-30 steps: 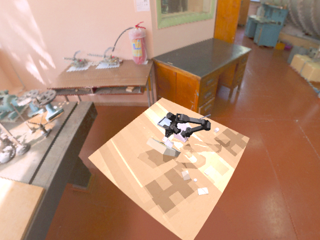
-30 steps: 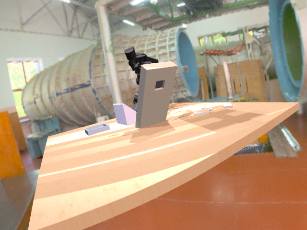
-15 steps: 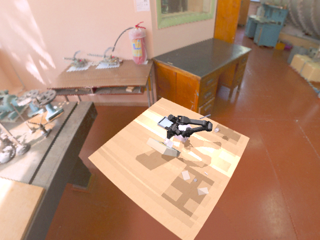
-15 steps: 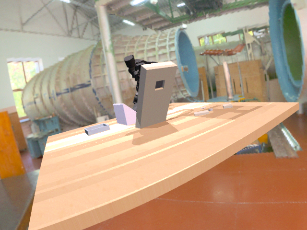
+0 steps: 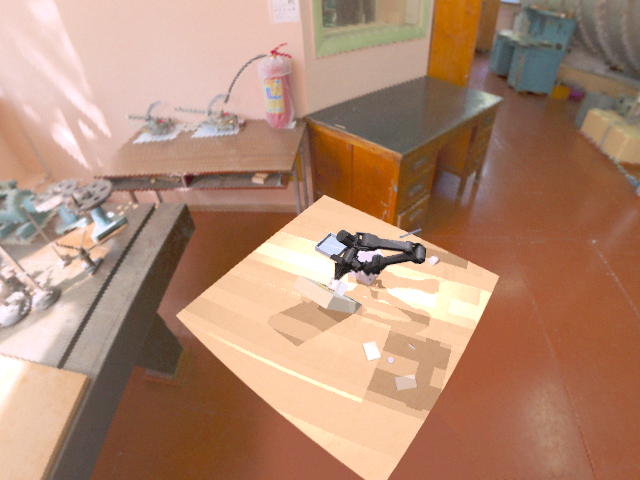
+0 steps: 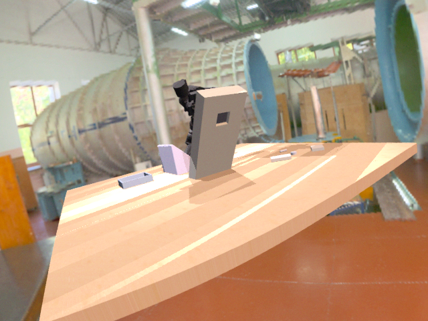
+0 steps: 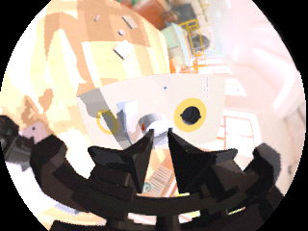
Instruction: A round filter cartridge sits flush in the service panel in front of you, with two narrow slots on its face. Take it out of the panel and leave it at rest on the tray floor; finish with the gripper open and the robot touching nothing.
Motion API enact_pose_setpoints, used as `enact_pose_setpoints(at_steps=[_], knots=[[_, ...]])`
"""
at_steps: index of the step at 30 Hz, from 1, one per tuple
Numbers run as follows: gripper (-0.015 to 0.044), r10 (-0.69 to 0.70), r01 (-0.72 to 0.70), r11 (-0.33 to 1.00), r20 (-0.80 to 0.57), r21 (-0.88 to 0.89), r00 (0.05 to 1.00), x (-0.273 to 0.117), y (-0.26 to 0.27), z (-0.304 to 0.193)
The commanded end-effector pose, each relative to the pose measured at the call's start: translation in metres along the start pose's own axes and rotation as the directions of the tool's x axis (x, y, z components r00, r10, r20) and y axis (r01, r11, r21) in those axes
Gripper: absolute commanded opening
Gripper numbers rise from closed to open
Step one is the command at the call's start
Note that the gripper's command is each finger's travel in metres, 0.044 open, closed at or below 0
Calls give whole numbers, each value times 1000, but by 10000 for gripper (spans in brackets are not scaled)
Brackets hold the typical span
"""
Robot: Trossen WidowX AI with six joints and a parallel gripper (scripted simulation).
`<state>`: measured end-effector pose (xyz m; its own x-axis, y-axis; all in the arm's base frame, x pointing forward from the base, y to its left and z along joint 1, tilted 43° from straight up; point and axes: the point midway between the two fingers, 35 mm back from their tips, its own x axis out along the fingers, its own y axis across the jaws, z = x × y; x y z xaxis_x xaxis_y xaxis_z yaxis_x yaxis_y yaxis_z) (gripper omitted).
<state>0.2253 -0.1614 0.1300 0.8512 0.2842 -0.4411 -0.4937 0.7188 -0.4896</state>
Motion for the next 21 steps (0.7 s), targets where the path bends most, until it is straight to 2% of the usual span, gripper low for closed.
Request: enact_pose_setpoints(at_steps=[1,8,15,19,21], knots=[[109,0,0,1000,1,1,1000,0,0,0],[109,-8,8,1000,2,-13,1000,0,4,1],[109,-10,10,1000,3,-15,1000,-8,-63,10],[109,-10,10,1000,3,-16,1000,-9,-69,11],[161,-10,10,1000,2,-17,1000,-12,-74,12]])
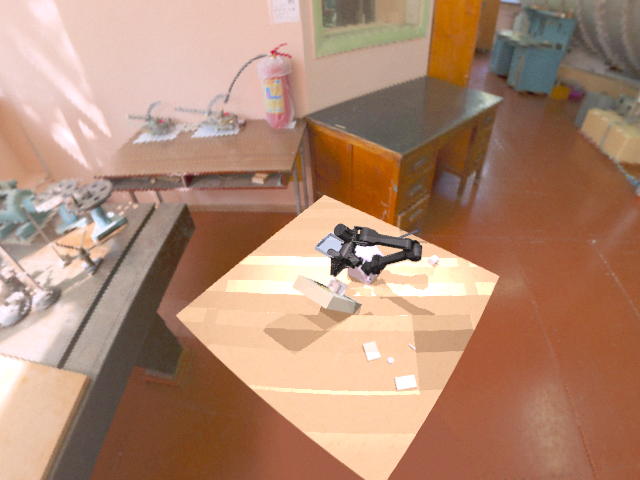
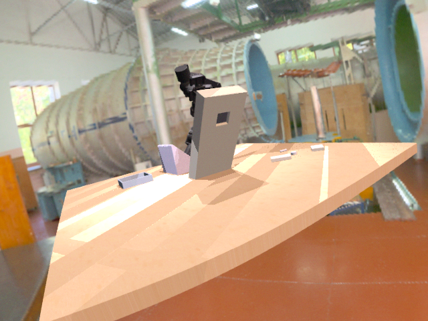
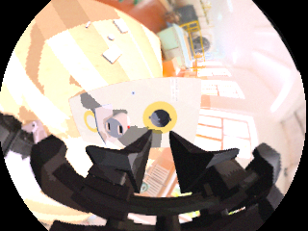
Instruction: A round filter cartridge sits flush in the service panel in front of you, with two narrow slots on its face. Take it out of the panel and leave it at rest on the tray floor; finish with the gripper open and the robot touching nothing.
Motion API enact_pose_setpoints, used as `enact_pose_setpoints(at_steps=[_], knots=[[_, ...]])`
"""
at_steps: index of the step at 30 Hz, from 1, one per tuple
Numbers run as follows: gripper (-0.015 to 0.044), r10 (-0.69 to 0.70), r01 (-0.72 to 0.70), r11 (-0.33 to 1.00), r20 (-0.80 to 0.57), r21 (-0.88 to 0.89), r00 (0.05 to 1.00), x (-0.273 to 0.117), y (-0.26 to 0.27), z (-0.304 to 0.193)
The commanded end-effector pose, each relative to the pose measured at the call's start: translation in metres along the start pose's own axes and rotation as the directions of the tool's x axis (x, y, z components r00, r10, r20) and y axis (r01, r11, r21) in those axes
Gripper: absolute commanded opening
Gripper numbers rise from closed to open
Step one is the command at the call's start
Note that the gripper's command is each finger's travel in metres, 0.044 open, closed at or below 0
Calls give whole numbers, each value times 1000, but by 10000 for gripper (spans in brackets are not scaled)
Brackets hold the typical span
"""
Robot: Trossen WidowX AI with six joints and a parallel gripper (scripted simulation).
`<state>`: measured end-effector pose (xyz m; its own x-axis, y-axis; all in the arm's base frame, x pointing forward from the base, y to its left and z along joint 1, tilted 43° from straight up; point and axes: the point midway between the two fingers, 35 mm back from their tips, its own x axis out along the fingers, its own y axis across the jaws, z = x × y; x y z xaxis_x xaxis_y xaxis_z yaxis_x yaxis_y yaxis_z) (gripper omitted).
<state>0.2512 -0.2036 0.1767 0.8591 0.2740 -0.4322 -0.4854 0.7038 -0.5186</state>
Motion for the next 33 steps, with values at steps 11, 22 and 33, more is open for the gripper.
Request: enact_pose_setpoints(at_steps=[11,22,33], knots=[[397,3,-3,1000,-4,16,1000,-44,-59,5],[305,369,-61,273,-47,960,928,-6,42,-9],[305,424,-2,110,-45,994,904,-4,58,-9]])
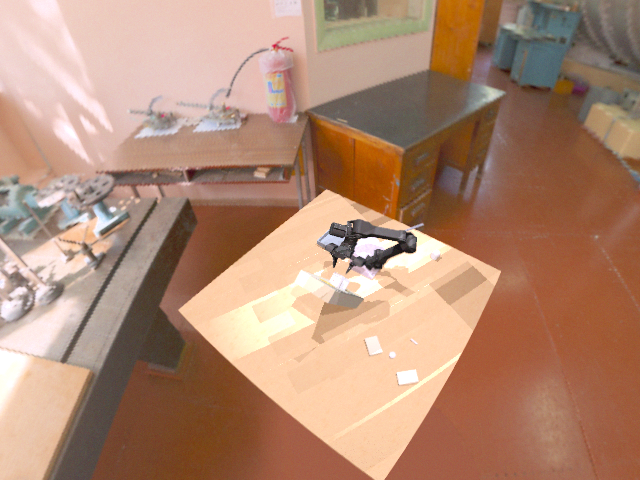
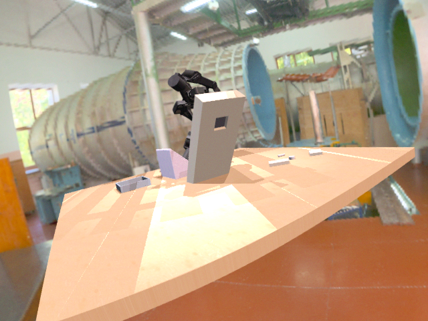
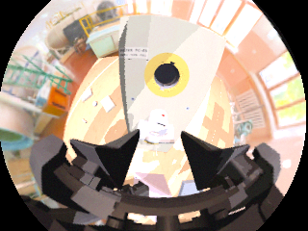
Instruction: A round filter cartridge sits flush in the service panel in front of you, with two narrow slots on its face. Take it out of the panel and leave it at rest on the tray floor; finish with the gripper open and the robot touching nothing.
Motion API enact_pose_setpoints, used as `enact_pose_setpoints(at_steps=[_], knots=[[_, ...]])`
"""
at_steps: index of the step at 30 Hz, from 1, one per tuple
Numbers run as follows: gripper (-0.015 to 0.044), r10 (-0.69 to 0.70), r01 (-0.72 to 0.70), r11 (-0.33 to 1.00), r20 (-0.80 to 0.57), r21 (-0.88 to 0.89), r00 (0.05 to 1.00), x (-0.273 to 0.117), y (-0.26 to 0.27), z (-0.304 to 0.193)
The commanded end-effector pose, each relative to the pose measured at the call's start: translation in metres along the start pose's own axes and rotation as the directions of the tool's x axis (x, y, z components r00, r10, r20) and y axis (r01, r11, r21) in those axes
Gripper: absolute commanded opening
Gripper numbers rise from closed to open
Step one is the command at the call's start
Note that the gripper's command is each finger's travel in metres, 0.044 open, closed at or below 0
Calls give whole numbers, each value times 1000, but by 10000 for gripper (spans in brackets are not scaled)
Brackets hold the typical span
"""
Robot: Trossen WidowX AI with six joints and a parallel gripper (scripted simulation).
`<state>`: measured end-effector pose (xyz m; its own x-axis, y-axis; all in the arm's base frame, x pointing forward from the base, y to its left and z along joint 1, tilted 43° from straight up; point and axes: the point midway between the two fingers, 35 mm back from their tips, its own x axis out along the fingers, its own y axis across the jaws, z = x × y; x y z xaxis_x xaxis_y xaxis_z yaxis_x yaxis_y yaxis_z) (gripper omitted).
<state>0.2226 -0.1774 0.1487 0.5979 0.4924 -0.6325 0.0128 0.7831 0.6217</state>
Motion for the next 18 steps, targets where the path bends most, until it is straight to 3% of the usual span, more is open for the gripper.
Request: enact_pose_setpoints(at_steps=[1,18], knots=[[305,12,-6,993,-42,121,999,6,2,-9],[305,9,-4,993,-42,121,999,31,1,-9]])
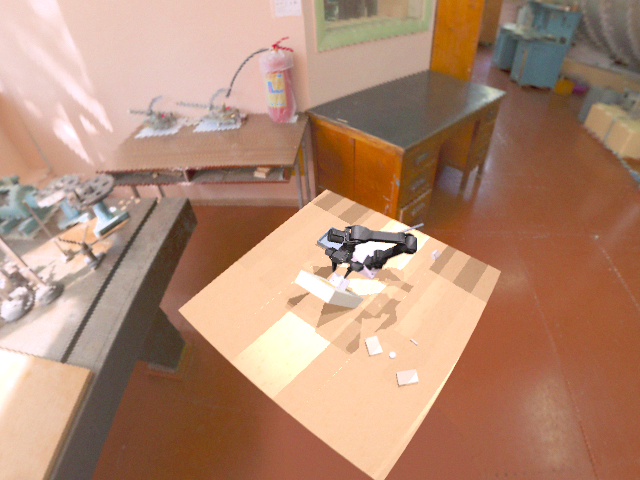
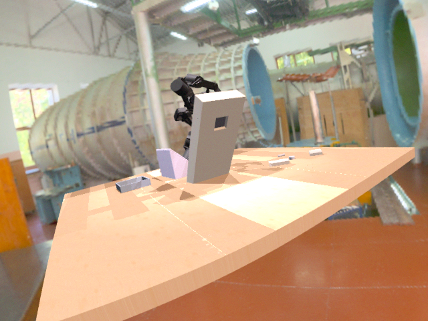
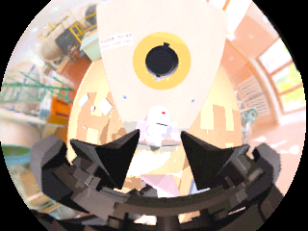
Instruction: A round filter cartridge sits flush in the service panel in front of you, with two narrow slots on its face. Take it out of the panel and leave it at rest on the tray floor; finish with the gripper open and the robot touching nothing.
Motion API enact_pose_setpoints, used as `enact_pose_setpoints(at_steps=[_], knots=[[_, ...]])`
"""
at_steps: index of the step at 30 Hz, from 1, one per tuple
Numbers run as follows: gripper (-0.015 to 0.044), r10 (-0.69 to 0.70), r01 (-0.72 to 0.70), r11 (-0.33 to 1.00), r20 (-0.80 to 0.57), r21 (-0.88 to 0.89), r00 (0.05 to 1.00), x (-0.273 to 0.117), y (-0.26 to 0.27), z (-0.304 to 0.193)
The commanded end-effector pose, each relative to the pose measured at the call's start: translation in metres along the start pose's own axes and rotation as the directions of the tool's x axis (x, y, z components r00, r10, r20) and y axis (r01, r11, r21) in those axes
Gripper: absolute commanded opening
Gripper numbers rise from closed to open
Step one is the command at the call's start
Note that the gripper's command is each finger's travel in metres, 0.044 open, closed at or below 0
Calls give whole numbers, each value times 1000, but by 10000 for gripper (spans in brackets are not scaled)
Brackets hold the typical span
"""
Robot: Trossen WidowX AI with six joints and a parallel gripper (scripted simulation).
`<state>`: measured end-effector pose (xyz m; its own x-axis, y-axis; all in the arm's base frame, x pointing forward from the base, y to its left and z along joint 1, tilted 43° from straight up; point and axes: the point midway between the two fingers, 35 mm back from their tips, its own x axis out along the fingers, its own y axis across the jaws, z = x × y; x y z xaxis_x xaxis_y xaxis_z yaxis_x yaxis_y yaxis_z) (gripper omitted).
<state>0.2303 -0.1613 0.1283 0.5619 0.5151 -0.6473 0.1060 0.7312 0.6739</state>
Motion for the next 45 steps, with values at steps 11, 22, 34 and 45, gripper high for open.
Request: enact_pose_setpoints(at_steps=[11,22,34,45], knots=[[305,3,-3,1000,3,1,1000,23,2,0],[232,3,-3,1000,1,0,1000,27,1,0],[54,3,-3,1000,1,0,1000,26,1,1],[0,-3,3,1000,9,23,1000,4,0,23]])
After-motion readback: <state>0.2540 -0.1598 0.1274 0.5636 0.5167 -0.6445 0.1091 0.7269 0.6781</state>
